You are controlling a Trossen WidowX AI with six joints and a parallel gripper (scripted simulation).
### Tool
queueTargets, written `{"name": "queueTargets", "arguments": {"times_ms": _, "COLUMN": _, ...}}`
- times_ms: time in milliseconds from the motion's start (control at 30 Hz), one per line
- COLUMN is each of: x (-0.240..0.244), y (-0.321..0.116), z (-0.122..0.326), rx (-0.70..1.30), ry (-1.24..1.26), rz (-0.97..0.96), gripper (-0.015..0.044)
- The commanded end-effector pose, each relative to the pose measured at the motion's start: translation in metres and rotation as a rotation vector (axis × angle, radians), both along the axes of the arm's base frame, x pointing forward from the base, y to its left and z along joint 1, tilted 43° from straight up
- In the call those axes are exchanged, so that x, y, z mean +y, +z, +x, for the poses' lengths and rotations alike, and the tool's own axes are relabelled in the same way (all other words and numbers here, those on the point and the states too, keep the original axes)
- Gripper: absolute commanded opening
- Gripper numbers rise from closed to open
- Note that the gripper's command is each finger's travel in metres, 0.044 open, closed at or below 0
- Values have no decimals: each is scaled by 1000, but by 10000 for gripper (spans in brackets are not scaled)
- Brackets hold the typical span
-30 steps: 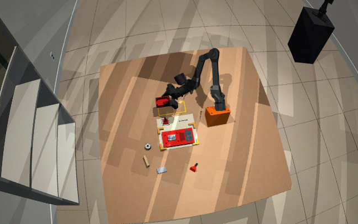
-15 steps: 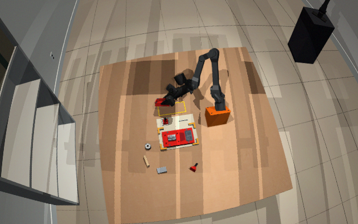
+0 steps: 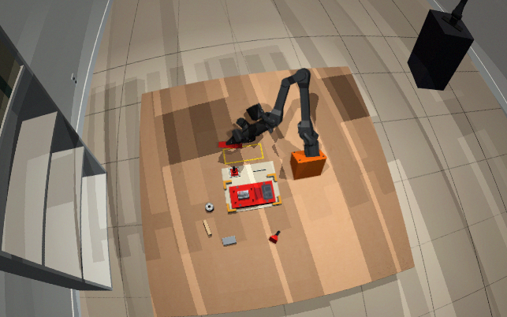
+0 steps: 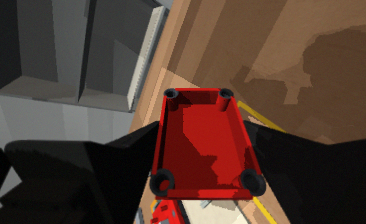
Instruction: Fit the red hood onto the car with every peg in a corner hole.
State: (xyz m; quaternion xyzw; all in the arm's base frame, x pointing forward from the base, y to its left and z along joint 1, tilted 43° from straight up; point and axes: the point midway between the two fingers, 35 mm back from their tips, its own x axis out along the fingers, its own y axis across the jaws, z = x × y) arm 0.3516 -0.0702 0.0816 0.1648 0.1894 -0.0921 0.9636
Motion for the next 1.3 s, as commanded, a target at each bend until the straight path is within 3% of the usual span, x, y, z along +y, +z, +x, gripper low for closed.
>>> {"name": "queueTargets", "arguments": {"times_ms": 0, "x": 0, "y": 0, "z": 0, "rx": -17, "ry": -54, "rz": 126, "gripper": 0}}
{"name": "queueTargets", "arguments": {"times_ms": 700, "x": 0, "y": 0, "z": 0, "rx": -97, "ry": -328, "rz": 758, "gripper": 0}}
{"name": "queueTargets", "arguments": {"times_ms": 1267, "x": -5, "y": -5, "z": -1, "rx": -146, "ry": -499, "rz": 1153, "gripper": 0}}
